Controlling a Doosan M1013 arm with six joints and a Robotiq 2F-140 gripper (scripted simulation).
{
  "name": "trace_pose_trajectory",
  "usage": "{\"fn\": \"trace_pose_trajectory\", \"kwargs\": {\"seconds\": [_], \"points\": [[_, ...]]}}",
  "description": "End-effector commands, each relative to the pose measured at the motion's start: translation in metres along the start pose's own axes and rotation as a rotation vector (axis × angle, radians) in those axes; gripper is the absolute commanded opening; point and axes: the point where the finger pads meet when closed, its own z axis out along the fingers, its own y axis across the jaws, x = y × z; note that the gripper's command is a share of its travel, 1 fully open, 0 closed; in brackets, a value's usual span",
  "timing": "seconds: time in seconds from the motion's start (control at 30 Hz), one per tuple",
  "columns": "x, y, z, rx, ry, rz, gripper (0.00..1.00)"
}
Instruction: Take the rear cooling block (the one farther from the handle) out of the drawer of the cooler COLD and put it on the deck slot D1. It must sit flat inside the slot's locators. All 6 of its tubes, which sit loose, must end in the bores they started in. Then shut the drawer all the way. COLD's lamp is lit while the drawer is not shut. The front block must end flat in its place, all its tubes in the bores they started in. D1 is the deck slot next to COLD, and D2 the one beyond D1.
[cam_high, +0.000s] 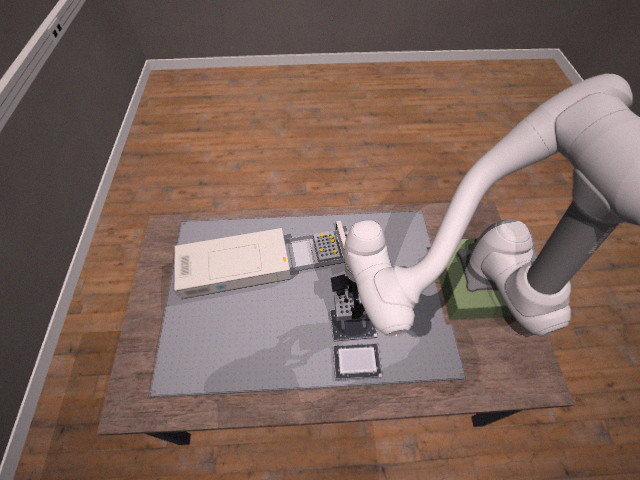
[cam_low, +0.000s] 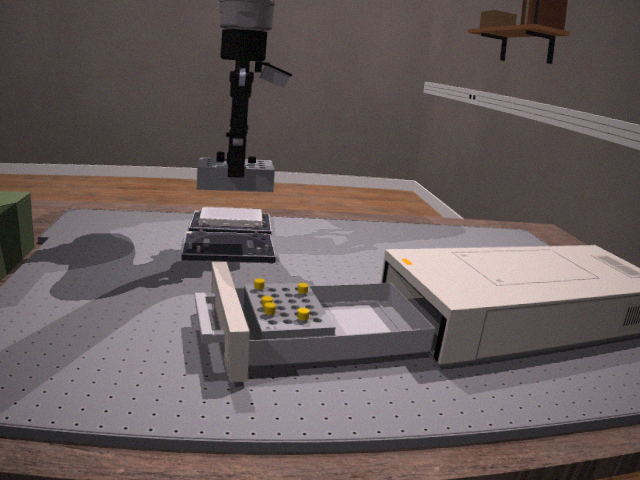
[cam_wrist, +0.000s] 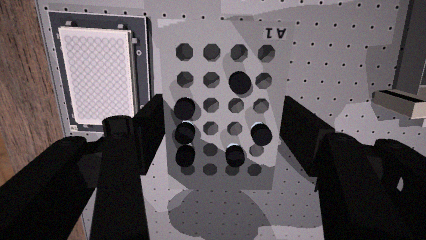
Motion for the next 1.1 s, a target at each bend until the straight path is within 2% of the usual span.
{"fn": "trace_pose_trajectory", "kwargs": {"seconds": [0.0, 1.07], "points": [[-0.0039, -0.0082, -0.0006, 0.000, 0.001, 0.000, 0.10], [-0.0062, -0.0124, -0.0006, 0.000, 0.001, 0.000, 0.10]]}}
